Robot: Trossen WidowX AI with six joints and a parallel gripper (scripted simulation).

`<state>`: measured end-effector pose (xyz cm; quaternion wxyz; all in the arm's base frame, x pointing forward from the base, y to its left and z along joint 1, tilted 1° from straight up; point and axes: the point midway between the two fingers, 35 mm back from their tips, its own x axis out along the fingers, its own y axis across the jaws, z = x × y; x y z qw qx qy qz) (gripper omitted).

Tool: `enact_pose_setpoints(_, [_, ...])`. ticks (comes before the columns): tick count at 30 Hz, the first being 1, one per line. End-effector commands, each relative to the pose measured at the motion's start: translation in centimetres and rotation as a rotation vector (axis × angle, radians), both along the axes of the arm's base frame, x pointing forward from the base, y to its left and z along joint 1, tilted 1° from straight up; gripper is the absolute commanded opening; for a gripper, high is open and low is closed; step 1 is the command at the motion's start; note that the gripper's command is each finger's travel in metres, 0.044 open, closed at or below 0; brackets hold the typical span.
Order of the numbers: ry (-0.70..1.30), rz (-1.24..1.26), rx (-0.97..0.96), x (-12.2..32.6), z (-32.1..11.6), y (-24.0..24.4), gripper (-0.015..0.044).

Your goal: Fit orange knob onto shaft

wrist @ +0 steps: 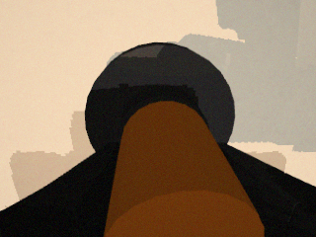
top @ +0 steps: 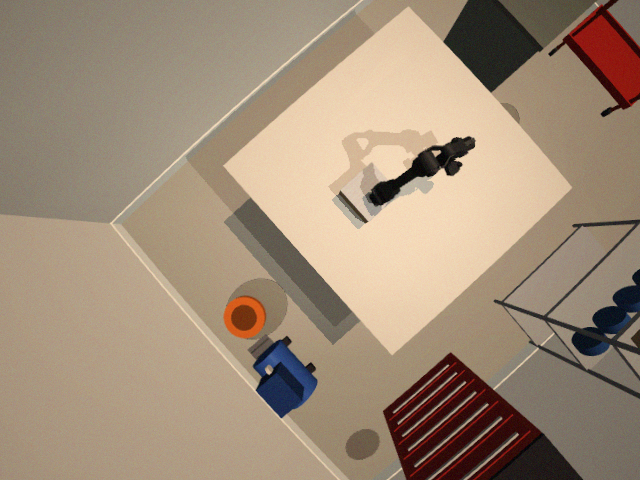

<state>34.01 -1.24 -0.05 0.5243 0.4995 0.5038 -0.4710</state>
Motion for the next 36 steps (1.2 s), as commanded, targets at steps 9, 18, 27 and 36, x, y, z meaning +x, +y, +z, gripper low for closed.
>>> enact_pose_setpoints(9, [-0.001,0.000,0.000,0.0,0.0,0.0,0.0341])
enact_pose_setpoints(18, [-0.001,0.000,0.000,0.0,0.0,0.0,0.0440])
enact_pose_setpoints(27, [0.000,0.000,0.000,-0.4,9.6,-0.1,0.0440])
enact_pose_setpoints(36, [0.000,0.000,0.000,-0.1,9.6,-0.1,0.0440])
